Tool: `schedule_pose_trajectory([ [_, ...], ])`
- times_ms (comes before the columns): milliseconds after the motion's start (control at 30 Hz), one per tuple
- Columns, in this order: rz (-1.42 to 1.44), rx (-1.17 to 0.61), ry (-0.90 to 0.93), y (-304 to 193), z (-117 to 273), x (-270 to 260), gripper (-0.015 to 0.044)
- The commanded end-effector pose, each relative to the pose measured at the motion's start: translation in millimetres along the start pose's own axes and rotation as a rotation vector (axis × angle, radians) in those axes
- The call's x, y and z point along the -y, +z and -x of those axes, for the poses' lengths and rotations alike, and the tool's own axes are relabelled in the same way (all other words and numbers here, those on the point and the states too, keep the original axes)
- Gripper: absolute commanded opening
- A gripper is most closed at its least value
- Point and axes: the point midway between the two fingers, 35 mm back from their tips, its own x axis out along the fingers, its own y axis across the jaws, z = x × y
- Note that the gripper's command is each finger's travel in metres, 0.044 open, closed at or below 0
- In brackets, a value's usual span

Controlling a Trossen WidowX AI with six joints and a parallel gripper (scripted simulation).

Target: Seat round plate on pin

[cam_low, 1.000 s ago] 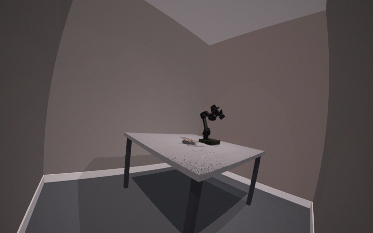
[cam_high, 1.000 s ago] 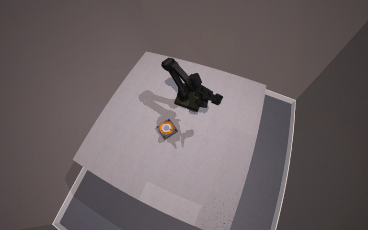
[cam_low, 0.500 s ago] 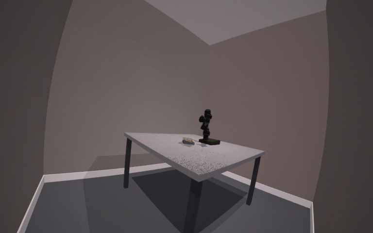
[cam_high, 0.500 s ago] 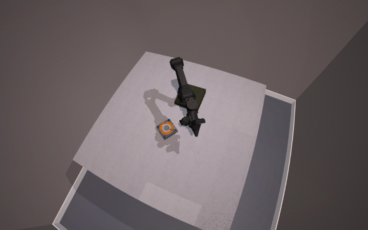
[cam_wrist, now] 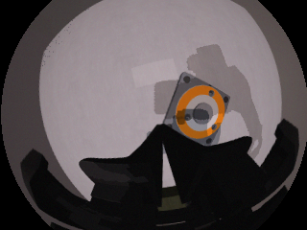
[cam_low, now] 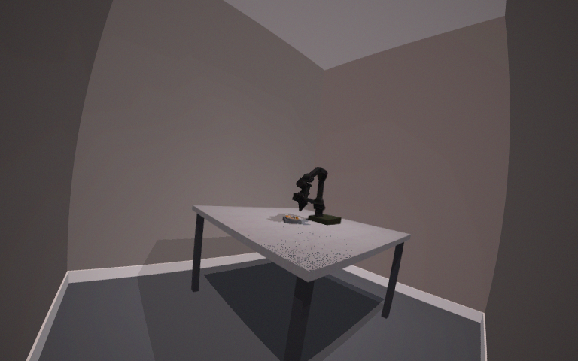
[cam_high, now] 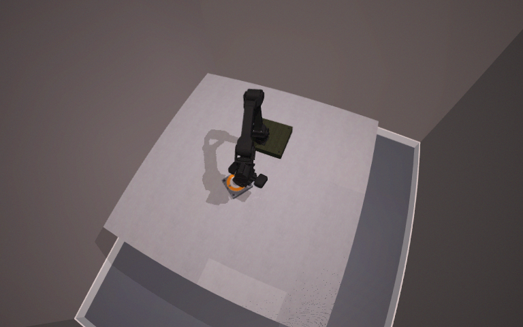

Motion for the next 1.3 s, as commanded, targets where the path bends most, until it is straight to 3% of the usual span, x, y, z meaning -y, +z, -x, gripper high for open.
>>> schedule_pose_trajectory([
  [0, 0.127, -0.218, -0.052, -22.6, -0.8, 35.6, 0.0],
  [267, 0.127, -0.218, -0.052, -21.8, -1.9, 35.1, 0.0],
  [600, 0.127, -0.218, -0.052, -31.3, -47.3, 37.9, 0.0],
  [1267, 0.127, -0.216, -0.052, -13.9, -53.0, 31.7, 0.0],
])
